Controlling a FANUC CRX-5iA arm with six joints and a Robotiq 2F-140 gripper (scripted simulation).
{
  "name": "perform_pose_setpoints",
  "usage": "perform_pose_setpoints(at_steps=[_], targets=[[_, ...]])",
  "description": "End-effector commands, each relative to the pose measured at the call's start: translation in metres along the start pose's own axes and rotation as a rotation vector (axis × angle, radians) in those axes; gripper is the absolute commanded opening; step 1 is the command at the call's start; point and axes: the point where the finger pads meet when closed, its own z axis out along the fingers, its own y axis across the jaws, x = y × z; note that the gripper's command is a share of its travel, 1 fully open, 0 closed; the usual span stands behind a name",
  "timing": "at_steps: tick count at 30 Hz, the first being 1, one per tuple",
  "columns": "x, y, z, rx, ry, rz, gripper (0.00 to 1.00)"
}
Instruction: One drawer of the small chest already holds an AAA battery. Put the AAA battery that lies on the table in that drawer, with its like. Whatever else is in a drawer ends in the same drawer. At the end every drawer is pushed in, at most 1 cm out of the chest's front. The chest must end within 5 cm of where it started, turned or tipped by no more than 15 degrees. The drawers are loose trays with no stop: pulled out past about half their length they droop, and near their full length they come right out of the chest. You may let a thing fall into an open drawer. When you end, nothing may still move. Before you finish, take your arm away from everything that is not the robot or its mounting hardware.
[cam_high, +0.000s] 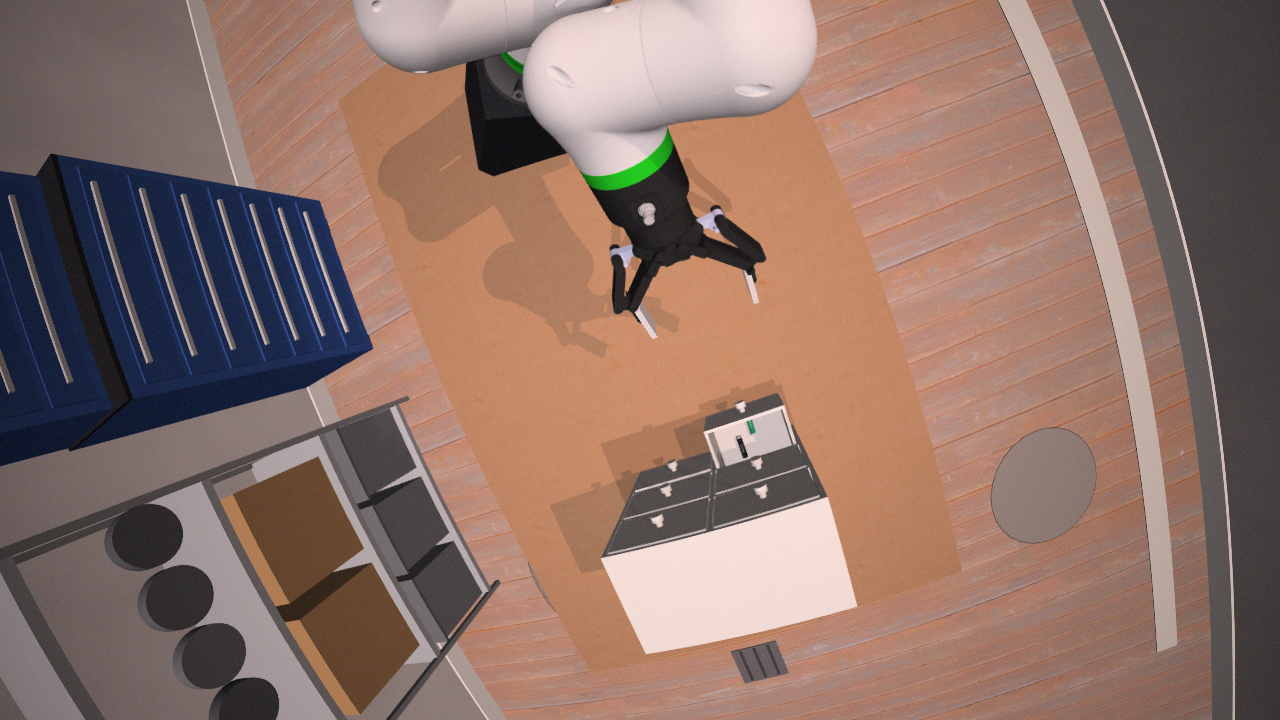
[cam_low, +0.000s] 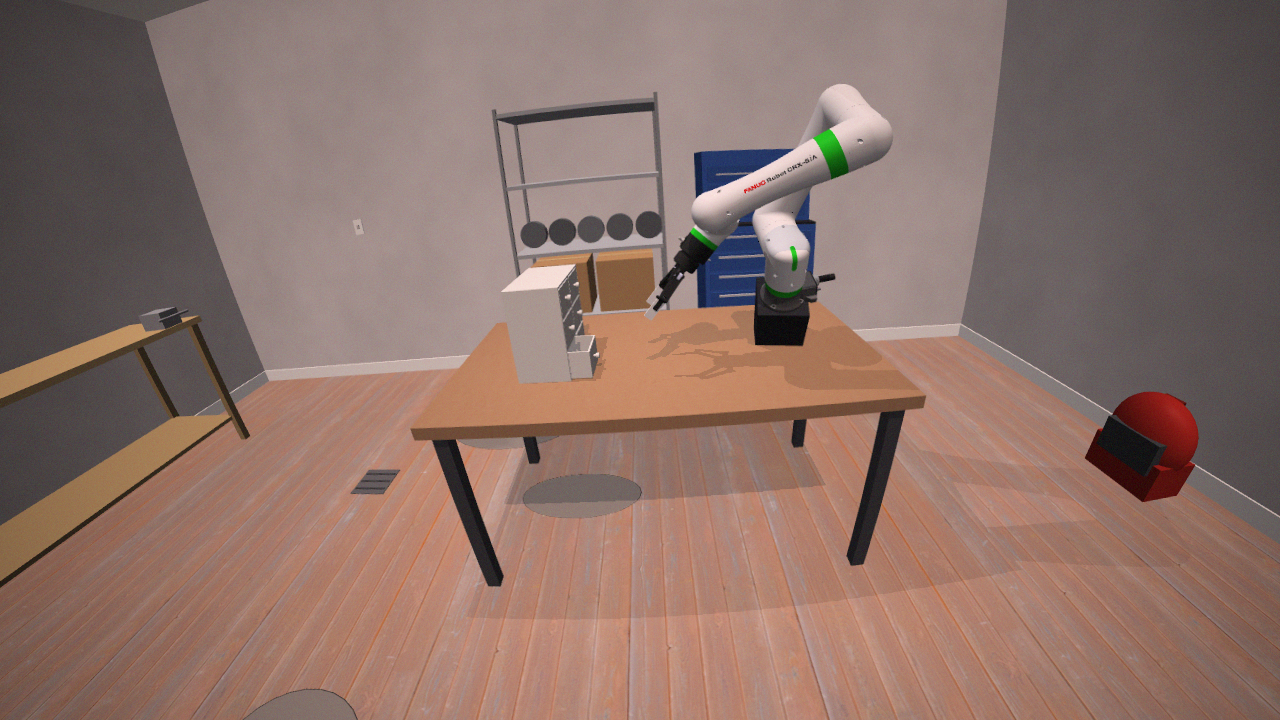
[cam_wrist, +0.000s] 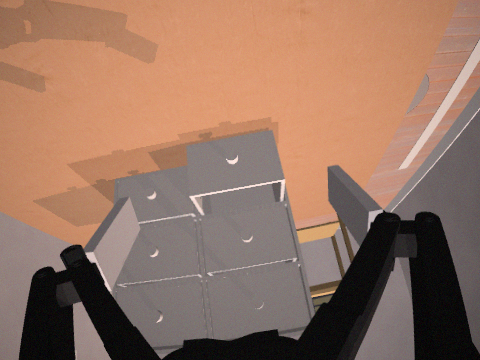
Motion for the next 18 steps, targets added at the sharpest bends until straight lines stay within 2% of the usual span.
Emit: perform_pose_setpoints(at_steps=[1, 18], targets=[[0.000, -0.002, 0.014, 0.005, -0.143, -0.025, 1.00], [-0.003, -0.001, 0.042, 0.000, -0.382, -0.026, 1.00]])
